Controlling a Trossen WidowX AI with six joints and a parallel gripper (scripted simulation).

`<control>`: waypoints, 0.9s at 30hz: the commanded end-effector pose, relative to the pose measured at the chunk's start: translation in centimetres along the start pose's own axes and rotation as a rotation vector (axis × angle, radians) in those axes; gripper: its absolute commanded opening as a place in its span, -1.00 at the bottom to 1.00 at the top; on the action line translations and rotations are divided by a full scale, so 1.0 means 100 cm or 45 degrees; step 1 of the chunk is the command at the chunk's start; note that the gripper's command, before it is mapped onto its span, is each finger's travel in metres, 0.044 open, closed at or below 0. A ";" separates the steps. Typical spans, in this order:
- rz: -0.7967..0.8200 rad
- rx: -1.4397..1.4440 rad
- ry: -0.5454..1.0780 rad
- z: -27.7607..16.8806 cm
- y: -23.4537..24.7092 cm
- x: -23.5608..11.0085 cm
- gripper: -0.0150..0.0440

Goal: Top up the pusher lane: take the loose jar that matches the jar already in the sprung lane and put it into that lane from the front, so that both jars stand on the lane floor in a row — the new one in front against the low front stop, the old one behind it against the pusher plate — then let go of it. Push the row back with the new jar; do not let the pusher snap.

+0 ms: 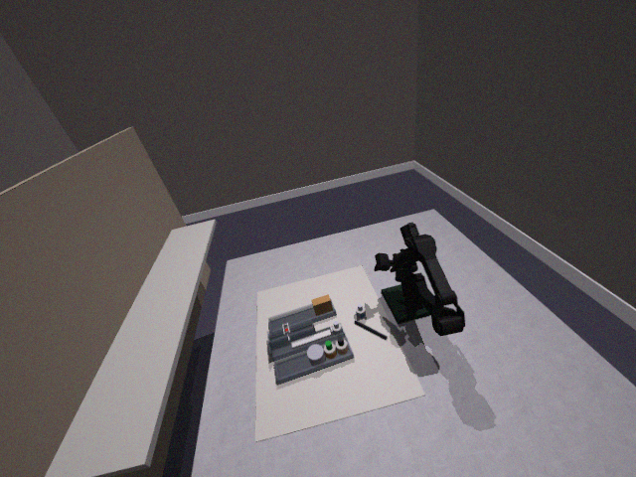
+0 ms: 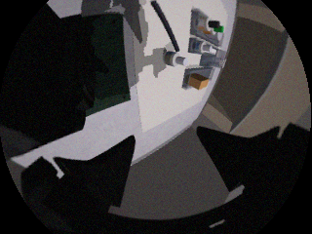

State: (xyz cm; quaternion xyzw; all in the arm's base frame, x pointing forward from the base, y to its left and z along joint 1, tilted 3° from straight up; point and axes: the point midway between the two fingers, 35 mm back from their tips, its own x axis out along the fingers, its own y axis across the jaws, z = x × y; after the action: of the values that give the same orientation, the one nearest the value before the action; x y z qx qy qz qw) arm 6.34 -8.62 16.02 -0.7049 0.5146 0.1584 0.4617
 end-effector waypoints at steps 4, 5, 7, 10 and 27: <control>-0.020 0.166 -0.047 -0.013 -0.007 -0.003 1.00; -0.018 0.232 -0.085 -0.013 -0.008 -0.003 1.00; -0.004 0.362 -0.161 -0.014 -0.010 -0.001 1.00; 0.040 0.548 -0.267 -0.015 -0.015 0.002 1.00; 0.809 1.530 -0.429 0.013 -0.075 0.050 1.00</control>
State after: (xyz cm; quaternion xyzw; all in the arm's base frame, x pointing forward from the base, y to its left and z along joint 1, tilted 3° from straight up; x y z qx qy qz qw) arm 10.23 -10.39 16.99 -0.3287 0.5227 0.1262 0.7764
